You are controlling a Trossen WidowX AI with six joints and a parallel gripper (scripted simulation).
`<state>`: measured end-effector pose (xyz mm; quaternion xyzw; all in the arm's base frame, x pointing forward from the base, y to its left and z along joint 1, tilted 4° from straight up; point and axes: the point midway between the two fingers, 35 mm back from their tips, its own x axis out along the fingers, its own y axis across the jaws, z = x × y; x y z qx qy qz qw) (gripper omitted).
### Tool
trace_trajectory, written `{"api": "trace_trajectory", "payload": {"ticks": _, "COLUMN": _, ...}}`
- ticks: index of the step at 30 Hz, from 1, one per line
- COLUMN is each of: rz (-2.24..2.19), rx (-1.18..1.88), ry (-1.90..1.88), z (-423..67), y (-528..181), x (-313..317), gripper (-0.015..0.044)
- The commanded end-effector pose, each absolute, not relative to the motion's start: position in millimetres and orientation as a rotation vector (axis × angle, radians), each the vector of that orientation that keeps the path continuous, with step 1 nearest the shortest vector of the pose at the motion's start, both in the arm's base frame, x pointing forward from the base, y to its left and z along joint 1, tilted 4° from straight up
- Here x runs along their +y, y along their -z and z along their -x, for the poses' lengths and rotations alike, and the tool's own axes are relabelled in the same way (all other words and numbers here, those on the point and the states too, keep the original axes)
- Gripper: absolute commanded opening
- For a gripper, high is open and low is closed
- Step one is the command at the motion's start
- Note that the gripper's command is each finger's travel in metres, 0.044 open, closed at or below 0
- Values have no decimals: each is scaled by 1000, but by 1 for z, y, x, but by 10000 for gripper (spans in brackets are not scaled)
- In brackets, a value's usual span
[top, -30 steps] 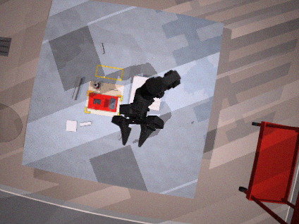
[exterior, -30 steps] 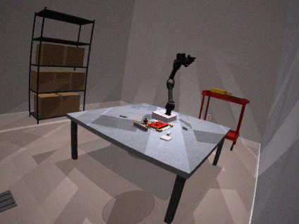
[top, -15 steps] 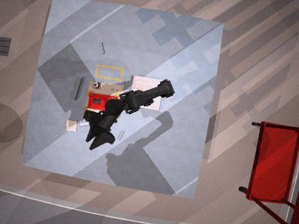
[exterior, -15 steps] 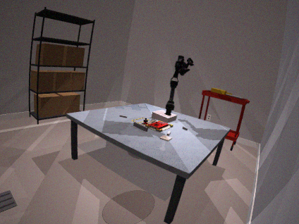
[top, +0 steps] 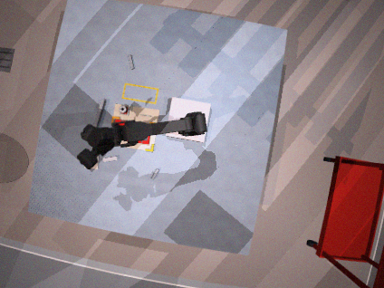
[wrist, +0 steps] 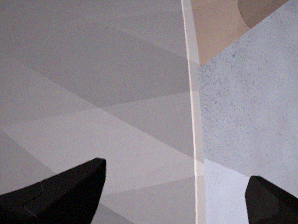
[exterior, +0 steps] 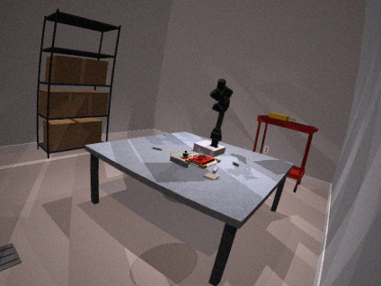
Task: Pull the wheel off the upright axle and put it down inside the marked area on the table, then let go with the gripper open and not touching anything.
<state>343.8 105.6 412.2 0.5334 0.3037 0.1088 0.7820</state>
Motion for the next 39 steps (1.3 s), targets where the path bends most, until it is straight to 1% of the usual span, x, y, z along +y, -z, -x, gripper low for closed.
{"api": "trace_trajectory", "payload": {"ticks": 1, "rz": -1215, "rx": 750, "ry": 0, "z": -375, "y": -354, "x": 73, "gripper": 300}}
{"api": "trace_trajectory", "payload": {"ticks": 6, "rz": -1283, "rx": 843, "ry": 267, "z": -393, "y": -292, "x": 34, "gripper": 300}}
{"api": "trace_trajectory", "payload": {"ticks": 11, "rz": -1346, "rx": 937, "ry": 568, "z": -395, "y": -226, "x": -9, "gripper": 300}}
{"api": "trace_trajectory", "payload": {"ticks": 16, "rz": -1390, "rx": 1025, "ry": 879, "z": -380, "y": -164, "x": -50, "gripper": 300}}
{"api": "trace_trajectory", "payload": {"ticks": 21, "rz": -1409, "rx": 1116, "ry": 1219, "z": -348, "y": -106, "x": -89, "gripper": 300}}
{"api": "trace_trajectory", "payload": {"ticks": 28, "rz": -1409, "rx": 1128, "ry": 1265, "z": -343, "y": -98, "x": -94, "gripper": 300}}
{"api": "trace_trajectory", "payload": {"ticks": 35, "rz": -1410, "rx": 1128, "ry": 1264, "z": -353, "y": -99, "x": -95, "gripper": 300}}
{"api": "trace_trajectory", "payload": {"ticks": 39, "rz": -1410, "rx": 1128, "ry": 1264, "z": -355, "y": -86, "x": -94, "gripper": 300}}
